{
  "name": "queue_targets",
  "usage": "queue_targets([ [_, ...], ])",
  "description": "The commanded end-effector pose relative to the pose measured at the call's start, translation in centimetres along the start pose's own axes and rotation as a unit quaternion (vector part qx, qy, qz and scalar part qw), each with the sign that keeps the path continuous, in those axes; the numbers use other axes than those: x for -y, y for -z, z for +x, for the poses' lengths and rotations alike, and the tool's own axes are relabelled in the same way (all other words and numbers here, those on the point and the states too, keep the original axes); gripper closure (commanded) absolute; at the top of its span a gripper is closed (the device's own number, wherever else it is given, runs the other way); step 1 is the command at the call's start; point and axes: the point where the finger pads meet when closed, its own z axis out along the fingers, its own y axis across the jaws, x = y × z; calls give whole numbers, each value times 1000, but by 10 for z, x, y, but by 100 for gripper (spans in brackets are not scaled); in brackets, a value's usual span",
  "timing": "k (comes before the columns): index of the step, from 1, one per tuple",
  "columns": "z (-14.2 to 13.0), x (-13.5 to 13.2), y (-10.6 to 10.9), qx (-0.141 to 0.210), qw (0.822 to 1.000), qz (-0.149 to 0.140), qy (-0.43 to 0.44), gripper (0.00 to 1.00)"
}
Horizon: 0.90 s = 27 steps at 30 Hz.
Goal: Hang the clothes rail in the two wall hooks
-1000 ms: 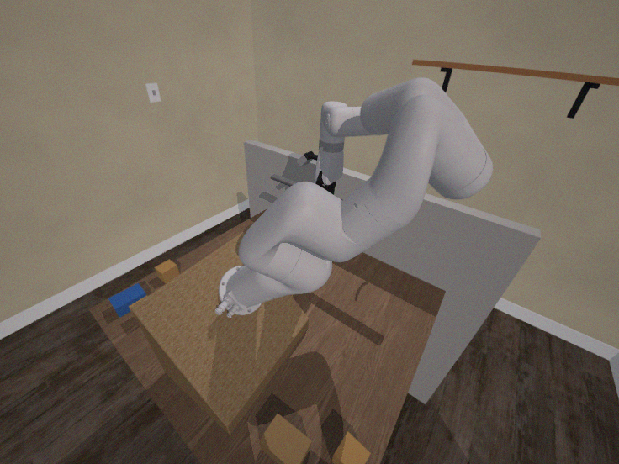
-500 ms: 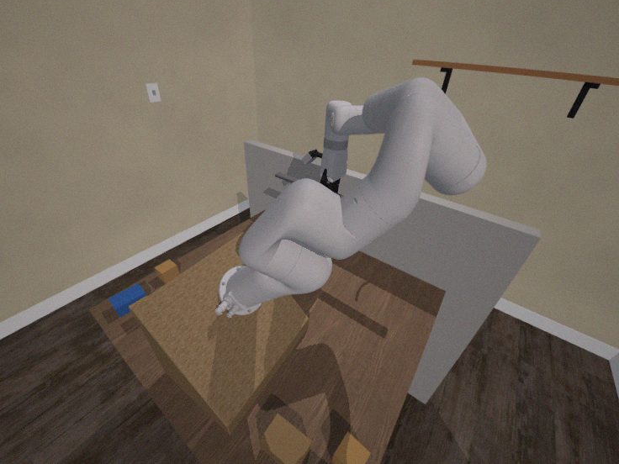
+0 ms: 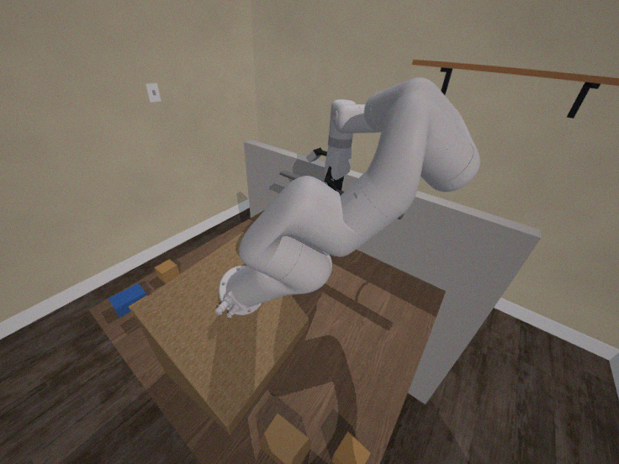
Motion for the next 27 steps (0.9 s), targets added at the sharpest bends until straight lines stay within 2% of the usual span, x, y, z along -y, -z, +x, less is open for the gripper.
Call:
queue_targets([
  [1,1,-11,2,-1,1000,-2,0,100],
  [27,1,-16,2,-1,1000,-2,0,100],
])
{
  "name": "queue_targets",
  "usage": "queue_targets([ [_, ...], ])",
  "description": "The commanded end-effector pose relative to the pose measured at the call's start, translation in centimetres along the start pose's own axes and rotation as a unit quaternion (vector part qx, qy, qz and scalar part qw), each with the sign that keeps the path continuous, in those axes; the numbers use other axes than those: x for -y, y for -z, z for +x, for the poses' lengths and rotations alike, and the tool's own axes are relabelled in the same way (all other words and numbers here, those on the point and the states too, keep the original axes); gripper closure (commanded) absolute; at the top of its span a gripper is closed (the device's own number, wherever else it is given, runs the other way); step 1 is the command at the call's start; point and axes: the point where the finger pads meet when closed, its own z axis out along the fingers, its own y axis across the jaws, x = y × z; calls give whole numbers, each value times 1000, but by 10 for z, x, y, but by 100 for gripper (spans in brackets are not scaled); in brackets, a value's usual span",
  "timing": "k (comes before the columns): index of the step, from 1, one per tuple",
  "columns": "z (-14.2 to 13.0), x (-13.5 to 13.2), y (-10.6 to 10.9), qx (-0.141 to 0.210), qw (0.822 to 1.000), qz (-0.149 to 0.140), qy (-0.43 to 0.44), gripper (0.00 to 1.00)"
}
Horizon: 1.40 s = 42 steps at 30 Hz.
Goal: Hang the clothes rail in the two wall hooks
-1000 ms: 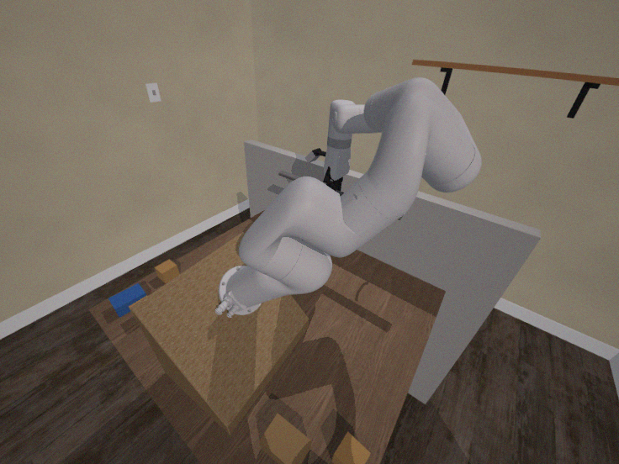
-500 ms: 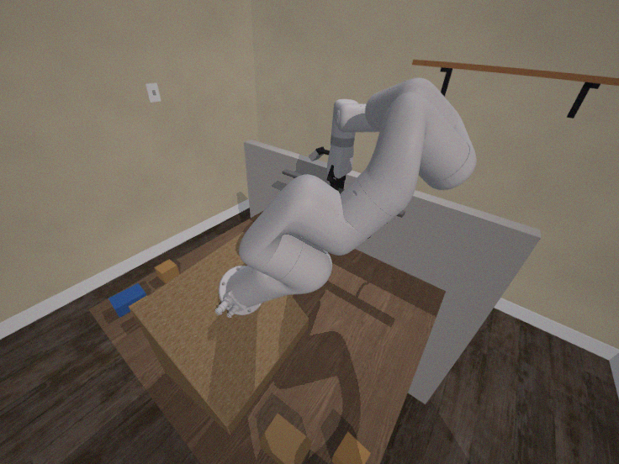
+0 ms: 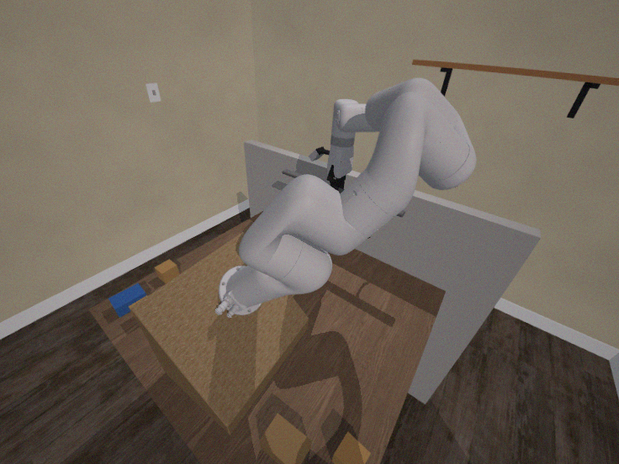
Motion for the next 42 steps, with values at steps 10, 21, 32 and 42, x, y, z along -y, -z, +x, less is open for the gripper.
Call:
queue_targets([
  [10,1,-1,2,-1,1000,-2,0,100],
  [21,1,-1,-6,-1,1000,-2,0,100],
  [32,1,-1,-21,-1,1000,-2,0,100],
  [42,1,-1,-38,-1,1000,-2,0,100],
])
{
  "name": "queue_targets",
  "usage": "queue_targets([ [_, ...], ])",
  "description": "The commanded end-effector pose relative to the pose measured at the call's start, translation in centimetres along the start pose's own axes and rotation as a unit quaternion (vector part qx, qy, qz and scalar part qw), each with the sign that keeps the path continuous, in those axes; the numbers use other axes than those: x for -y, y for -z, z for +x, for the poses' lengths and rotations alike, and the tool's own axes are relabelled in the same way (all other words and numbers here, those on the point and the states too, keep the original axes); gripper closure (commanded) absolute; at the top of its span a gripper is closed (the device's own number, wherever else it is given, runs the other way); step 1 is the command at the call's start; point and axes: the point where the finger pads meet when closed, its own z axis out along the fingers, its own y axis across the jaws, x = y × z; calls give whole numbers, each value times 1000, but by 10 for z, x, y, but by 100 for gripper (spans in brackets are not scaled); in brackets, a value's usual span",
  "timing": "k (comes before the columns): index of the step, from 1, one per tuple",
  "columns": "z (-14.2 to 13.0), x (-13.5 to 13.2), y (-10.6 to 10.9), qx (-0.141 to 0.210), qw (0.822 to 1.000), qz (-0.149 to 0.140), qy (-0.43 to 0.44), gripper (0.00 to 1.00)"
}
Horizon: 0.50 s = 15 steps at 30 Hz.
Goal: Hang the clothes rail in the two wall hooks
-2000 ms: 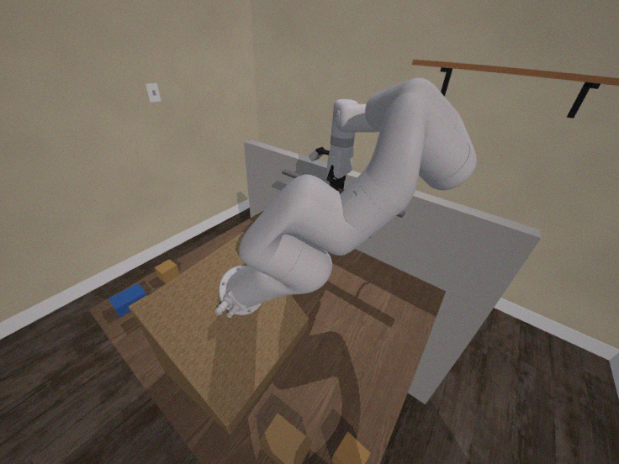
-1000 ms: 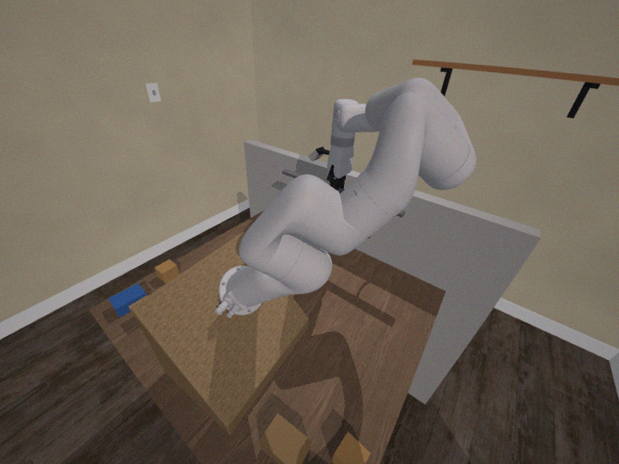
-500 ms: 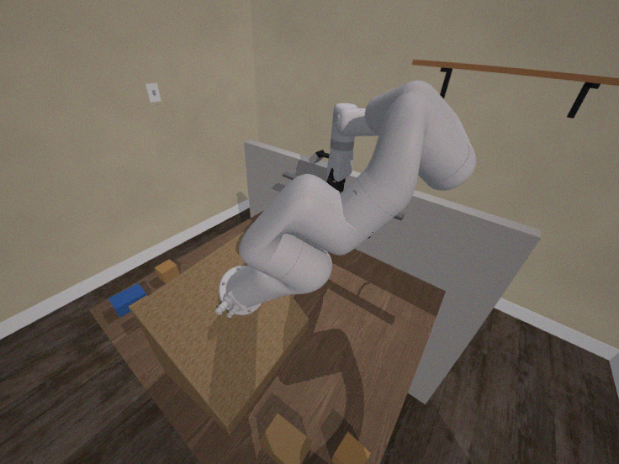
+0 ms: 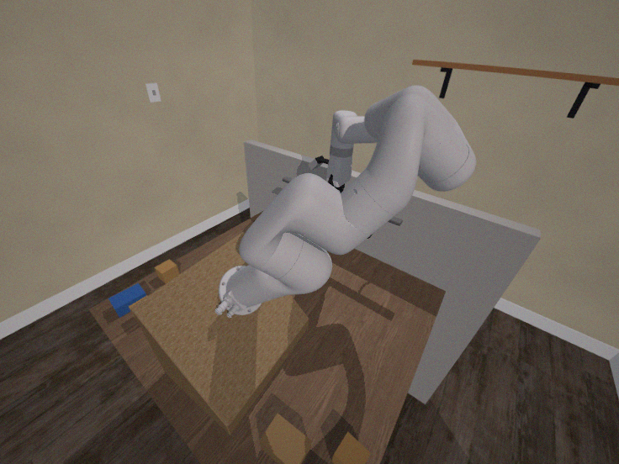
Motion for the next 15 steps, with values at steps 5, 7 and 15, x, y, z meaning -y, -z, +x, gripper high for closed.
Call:
queue_targets([
  [5,1,-1,-10,-1,1000,-2,0,100],
  [7,1,-1,-13,-1,1000,-2,0,100],
  [15,1,-1,-26,-1,1000,-2,0,100],
])
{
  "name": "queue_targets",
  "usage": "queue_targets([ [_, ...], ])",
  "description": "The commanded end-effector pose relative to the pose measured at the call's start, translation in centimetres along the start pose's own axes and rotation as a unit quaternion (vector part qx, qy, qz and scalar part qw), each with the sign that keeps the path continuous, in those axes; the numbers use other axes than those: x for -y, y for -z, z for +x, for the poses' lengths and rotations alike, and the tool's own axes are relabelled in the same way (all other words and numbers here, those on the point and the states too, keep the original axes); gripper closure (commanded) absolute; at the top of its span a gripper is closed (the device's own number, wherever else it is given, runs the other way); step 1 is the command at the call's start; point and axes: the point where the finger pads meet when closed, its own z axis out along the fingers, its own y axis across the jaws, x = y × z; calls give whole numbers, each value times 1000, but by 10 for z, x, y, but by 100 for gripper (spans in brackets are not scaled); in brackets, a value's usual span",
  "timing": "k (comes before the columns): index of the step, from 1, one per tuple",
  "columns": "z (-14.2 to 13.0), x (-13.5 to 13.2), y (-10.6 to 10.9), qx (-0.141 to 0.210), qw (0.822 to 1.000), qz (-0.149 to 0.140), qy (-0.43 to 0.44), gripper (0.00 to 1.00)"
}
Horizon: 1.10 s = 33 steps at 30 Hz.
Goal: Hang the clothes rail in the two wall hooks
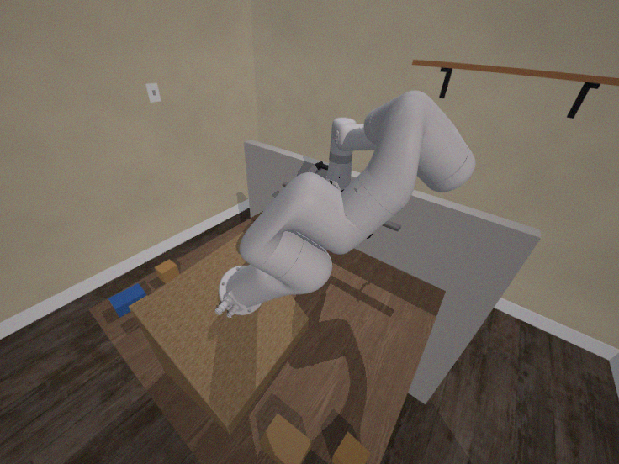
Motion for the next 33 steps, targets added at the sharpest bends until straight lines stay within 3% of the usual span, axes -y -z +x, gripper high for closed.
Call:
queue_targets([
  [1,1,-1,-6,-1,1000,-2,0,100],
  [22,1,-1,-38,-1,1000,-2,0,100],
  [33,1,-1,-40,-1,1000,-2,0,100],
])
